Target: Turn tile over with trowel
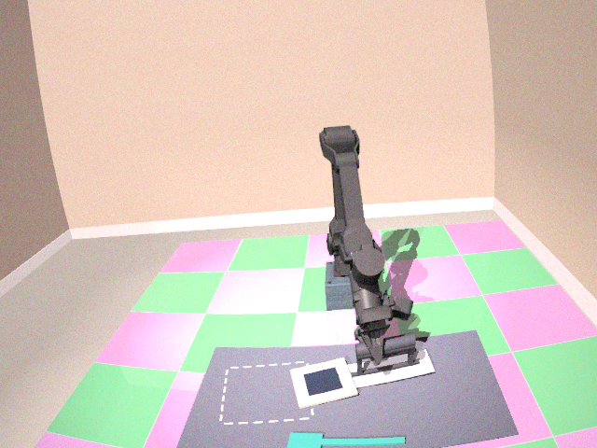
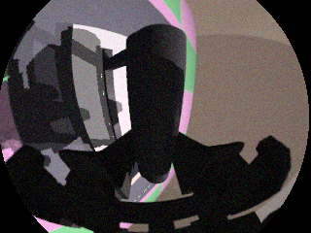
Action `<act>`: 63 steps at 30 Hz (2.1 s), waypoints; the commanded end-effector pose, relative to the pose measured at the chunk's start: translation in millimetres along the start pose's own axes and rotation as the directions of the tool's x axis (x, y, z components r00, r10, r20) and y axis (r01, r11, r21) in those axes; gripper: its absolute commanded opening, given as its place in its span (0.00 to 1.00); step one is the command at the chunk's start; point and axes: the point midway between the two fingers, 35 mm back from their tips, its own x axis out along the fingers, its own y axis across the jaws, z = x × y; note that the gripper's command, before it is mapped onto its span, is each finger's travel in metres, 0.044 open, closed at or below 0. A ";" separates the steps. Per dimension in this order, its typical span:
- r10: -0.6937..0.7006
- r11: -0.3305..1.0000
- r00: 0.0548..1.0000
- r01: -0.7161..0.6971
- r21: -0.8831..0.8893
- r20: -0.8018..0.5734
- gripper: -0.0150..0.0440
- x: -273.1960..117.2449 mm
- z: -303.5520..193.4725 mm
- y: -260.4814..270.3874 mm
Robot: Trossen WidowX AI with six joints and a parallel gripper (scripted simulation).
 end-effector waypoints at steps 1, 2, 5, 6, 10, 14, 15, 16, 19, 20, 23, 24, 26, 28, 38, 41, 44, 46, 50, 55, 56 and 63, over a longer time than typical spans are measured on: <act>-0.037 0.999 0.999 0.036 -0.026 -0.027 0.25 -10.7 -2.8 -22.0; -0.037 0.999 0.999 0.036 -0.028 -0.028 0.25 -12.6 -3.7 -24.1; -0.037 0.999 0.999 0.036 -0.029 -0.029 0.25 -16.0 -6.2 -28.0; -0.037 0.999 0.999 0.036 -0.030 -0.030 0.25 -17.4 -7.3 -29.5; -0.037 0.999 0.999 0.036 -0.030 -0.030 0.25 -23.1 -13.6 -36.1; -0.037 0.999 0.999 0.036 -0.031 -0.030 0.25 -27.6 -19.3 -41.0; -0.037 0.999 0.999 0.036 -0.031 -0.031 0.25 -29.0 -21.6 -42.6; -0.037 0.999 0.999 0.036 -0.031 -0.031 0.25 -30.5 -24.6 -44.5; -0.037 0.999 0.999 0.036 -0.032 -0.032 0.25 -35.2 -34.5 -49.7; -0.037 0.999 0.999 0.036 -0.032 -0.032 0.25 -36.1 -36.3 -50.6; -0.037 0.999 0.999 0.036 -0.033 -0.032 0.25 -37.3 -39.9 -52.0; -0.037 0.999 0.999 0.036 -0.033 -0.032 0.25 -38.0 -42.4 -52.8; -0.037 0.999 0.999 0.036 -0.034 -0.033 0.25 -39.7 -49.8 -54.8; -0.037 0.999 0.999 0.036 -0.034 -0.033 0.25 -41.2 -56.7 -56.5; -0.037 0.999 0.999 0.036 -0.037 -0.036 0.25 -41.7 -88.9 -56.9; -0.037 0.999 0.999 0.036 -0.038 -0.036 0.25 -40.4 -98.7 -55.3; -0.037 0.999 0.999 0.036 -0.038 -0.036 0.25 -40.1 -100.8 -54.9; -0.037 0.999 0.999 0.036 -0.038 -0.036 0.25 -40.1 -100.8 -54.9; -0.037 0.999 0.999 0.036 -0.038 -0.037 0.25 -39.5 -103.1 -54.2; -0.037 0.999 0.999 0.035 -0.039 -0.038 0.25 -33.4 -119.9 -47.5; -0.037 0.999 0.999 0.035 -0.040 -0.038 0.25 -31.8 -123.1 -45.6; -0.037 0.999 0.999 0.035 -0.041 -0.039 0.25 -20.5 -139.5 -32.7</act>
